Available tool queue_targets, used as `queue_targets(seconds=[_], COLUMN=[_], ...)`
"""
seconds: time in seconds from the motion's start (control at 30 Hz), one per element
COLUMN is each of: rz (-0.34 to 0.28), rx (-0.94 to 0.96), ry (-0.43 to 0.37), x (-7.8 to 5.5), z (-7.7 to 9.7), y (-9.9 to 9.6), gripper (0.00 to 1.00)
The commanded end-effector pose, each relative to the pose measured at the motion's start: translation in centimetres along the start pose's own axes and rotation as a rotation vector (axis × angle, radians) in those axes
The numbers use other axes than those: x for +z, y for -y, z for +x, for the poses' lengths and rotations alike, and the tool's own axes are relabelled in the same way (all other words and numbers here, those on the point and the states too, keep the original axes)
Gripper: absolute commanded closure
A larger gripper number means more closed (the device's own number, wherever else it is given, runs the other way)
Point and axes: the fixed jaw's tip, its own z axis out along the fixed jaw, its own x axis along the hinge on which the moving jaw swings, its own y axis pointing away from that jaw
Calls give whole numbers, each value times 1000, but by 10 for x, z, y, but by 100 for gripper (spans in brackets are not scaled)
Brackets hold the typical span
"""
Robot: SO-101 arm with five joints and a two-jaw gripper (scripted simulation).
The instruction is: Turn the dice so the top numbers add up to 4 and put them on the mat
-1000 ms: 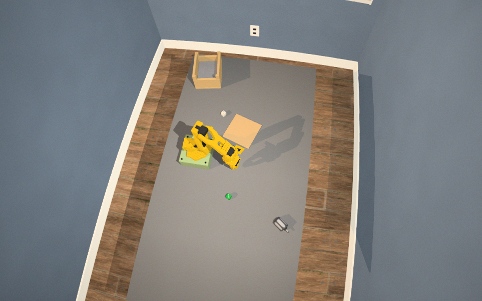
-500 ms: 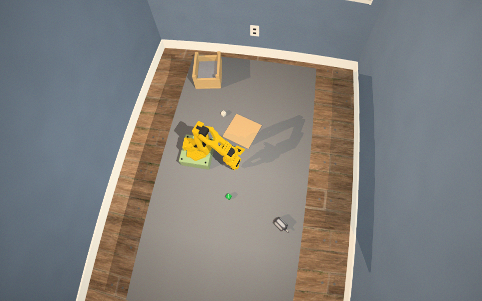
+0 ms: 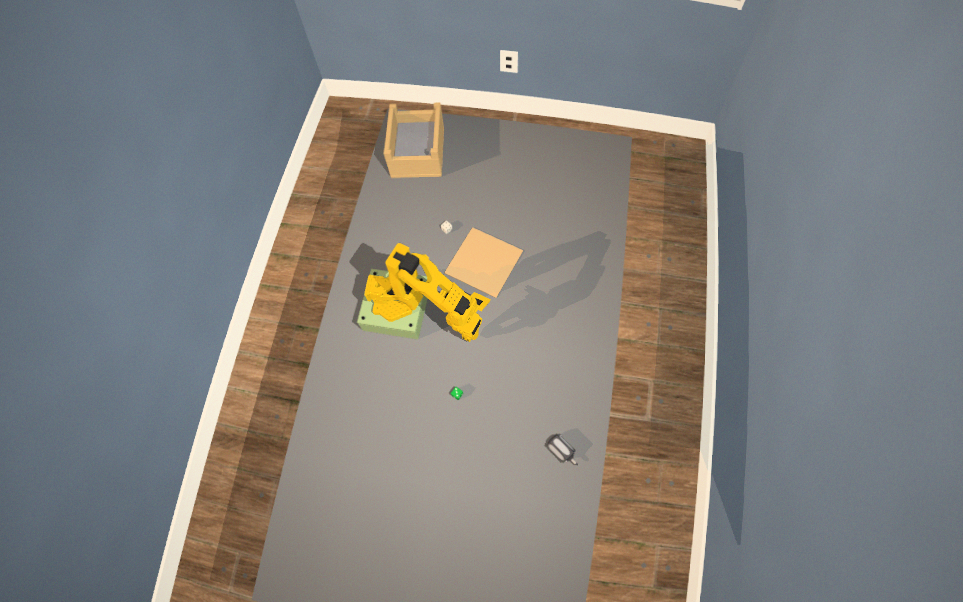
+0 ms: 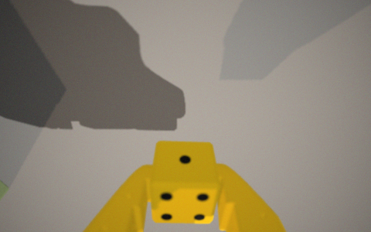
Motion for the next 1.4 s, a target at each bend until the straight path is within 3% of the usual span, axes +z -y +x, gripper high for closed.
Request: queue_targets(seconds=[0.0, 1.37], rz=[-23, -23], rx=[-2, -2], ry=[1, 1], x=[5, 21], z=[1, 1], y=[-5, -6], gripper=[100, 100])
